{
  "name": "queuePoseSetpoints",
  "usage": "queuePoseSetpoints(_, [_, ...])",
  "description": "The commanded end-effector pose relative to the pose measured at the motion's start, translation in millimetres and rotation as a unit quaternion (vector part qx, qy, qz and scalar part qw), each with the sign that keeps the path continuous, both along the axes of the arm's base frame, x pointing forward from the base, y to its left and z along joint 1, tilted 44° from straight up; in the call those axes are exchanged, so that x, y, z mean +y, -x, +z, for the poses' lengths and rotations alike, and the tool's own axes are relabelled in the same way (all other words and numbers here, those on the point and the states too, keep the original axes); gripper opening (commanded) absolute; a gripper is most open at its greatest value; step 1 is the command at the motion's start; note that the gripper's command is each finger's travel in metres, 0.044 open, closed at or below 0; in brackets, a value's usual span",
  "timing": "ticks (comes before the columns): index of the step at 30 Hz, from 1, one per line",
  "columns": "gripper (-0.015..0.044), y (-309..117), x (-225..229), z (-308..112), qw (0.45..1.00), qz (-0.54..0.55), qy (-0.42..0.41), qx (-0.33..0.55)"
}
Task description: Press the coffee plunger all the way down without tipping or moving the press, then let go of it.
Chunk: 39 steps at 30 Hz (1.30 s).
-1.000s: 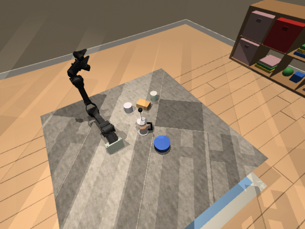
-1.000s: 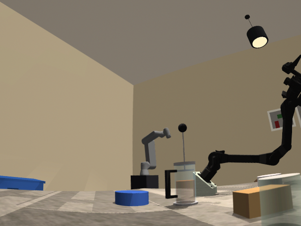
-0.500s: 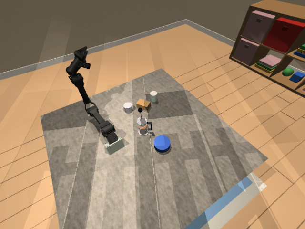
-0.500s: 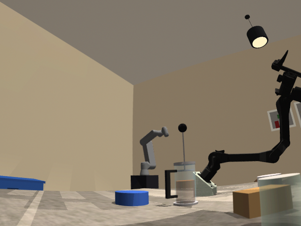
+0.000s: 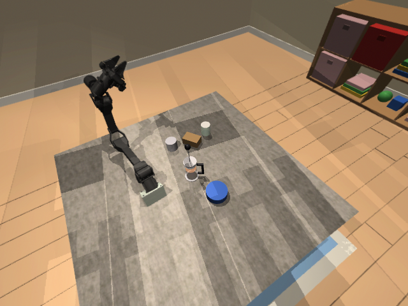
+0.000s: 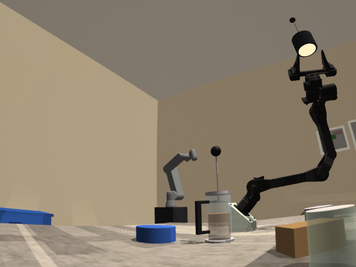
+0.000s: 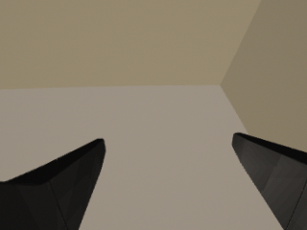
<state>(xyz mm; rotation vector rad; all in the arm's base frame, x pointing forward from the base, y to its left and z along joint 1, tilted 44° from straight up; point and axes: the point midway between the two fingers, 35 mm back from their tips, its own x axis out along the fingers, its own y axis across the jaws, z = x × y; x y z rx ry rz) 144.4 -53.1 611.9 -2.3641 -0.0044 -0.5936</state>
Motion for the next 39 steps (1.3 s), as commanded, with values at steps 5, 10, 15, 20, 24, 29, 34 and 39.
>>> queuePoseSetpoints(5, [0.044, -16.7, -40.5, -24.9, 0.994, 0.019, -0.105, 0.023])
queuePoseSetpoints(10, [0.044, -26.1, -62.3, -43.1, 0.984, 0.029, -0.172, 0.039])
queuePoseSetpoints(15, [0.044, -47.1, -108.9, -96.3, 0.939, 0.046, -0.329, 0.085])
queuePoseSetpoints(20, [0.044, -65.5, -146.3, -168.2, 0.843, 0.063, -0.518, 0.131])
queuePoseSetpoints(24, [0.044, -75.3, -162.3, -232.9, 0.72, 0.071, -0.671, 0.163])
queuePoseSetpoints(29, [0.044, -79.5, -162.0, -302.7, 0.533, 0.069, -0.823, 0.185])
queuePoseSetpoints(34, [0.044, -77.3, -145.8, -358.6, 0.307, 0.055, -0.931, 0.19])
queuePoseSetpoints(39, [0.044, -70.9, -119.5, -400.5, 0.018, 0.02, -0.985, 0.173])
